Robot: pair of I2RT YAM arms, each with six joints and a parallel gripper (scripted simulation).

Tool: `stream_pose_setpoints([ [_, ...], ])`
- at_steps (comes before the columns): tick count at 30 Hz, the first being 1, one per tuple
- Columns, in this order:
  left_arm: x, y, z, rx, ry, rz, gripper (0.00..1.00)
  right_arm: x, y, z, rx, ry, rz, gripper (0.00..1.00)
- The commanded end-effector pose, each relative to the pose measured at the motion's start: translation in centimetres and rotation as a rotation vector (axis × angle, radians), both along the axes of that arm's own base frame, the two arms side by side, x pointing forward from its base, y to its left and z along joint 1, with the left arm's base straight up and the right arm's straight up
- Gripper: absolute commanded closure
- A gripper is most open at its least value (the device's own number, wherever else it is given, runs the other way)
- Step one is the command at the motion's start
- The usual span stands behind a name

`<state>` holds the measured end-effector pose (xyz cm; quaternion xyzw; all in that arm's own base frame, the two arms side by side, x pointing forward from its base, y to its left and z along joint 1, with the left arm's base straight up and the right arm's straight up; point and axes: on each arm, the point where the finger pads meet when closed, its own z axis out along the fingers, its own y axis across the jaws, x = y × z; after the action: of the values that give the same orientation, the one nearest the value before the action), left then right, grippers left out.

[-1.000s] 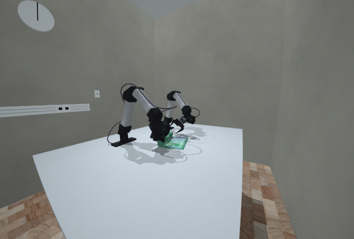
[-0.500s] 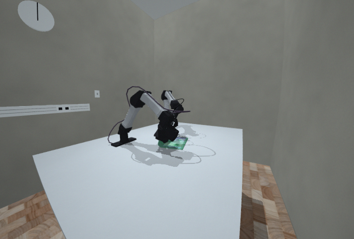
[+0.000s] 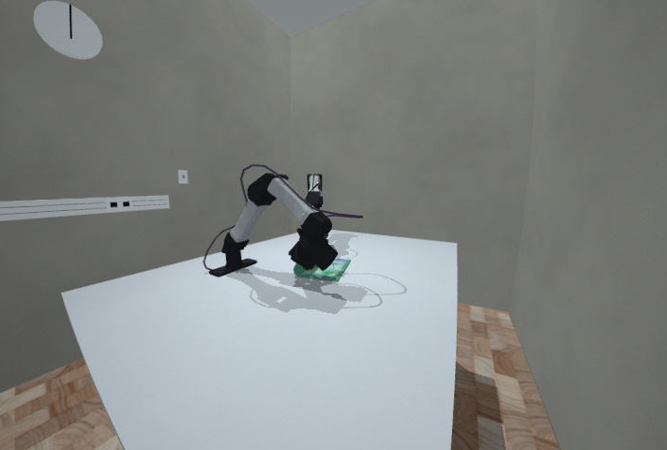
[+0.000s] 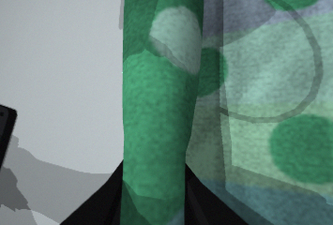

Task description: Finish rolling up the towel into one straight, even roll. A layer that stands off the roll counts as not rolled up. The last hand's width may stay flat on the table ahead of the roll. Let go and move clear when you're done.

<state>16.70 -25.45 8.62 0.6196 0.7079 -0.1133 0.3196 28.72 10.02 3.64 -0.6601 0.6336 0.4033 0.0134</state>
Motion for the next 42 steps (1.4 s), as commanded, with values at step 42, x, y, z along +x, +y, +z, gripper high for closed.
stream_pose_setpoints([
  [42, 4.3, -0.9, -4.4, -0.010, -0.118, 0.079, 0.15, -0.3, 0.0, -1.1, -0.010, 0.055, 0.014, 0.65],
])
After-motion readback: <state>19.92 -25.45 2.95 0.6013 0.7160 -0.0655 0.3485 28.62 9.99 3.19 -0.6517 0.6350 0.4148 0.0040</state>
